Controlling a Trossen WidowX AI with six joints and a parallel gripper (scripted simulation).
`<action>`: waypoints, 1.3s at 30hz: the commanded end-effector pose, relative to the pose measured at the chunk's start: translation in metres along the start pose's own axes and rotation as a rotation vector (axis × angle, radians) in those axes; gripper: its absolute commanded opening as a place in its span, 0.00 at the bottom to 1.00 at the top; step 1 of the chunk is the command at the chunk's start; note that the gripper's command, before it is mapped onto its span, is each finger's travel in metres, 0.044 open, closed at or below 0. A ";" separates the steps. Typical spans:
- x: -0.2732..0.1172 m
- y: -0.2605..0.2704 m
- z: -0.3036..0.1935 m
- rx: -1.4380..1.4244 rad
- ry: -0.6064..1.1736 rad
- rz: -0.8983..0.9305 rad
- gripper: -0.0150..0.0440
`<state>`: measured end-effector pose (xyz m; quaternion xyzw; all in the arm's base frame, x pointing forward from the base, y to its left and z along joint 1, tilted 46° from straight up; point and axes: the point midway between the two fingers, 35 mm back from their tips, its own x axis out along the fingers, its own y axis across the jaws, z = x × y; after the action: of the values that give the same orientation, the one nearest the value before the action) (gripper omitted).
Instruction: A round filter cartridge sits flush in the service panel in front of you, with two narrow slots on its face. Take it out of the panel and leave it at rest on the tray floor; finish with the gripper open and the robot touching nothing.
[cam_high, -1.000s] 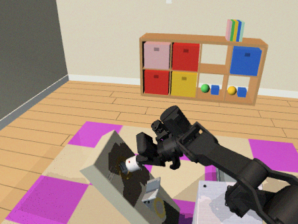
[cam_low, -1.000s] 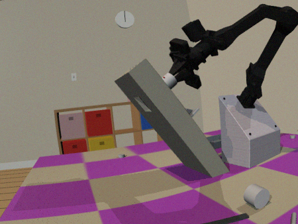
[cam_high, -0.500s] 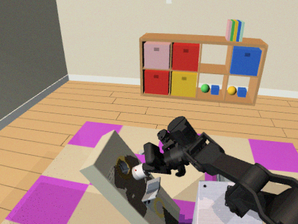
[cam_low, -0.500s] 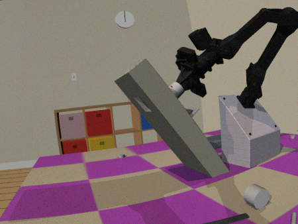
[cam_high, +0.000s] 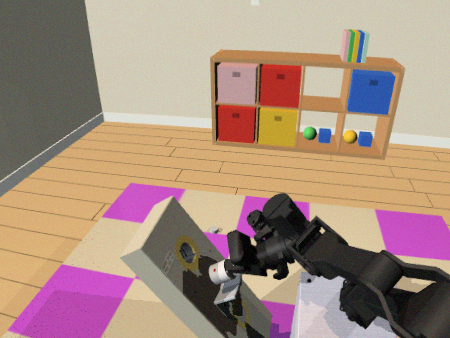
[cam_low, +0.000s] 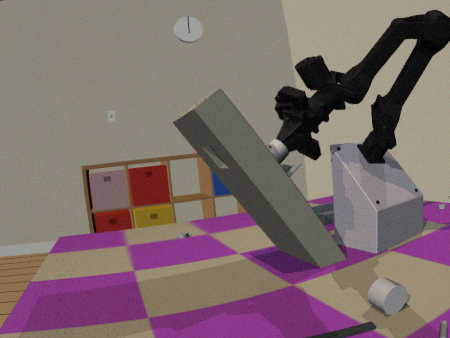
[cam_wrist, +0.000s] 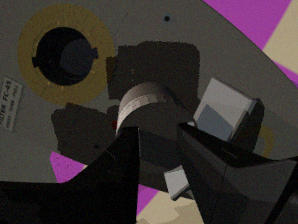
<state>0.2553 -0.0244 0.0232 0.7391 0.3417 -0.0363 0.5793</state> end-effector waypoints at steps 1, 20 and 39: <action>0.000 0.003 0.002 -0.008 -0.002 0.005 0.45; -0.010 0.064 0.039 -0.006 -0.012 0.007 0.45; -0.031 0.071 0.046 -0.428 0.097 -0.128 0.77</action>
<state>0.2960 -0.1064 0.1036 0.6563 0.3703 -0.0032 0.6573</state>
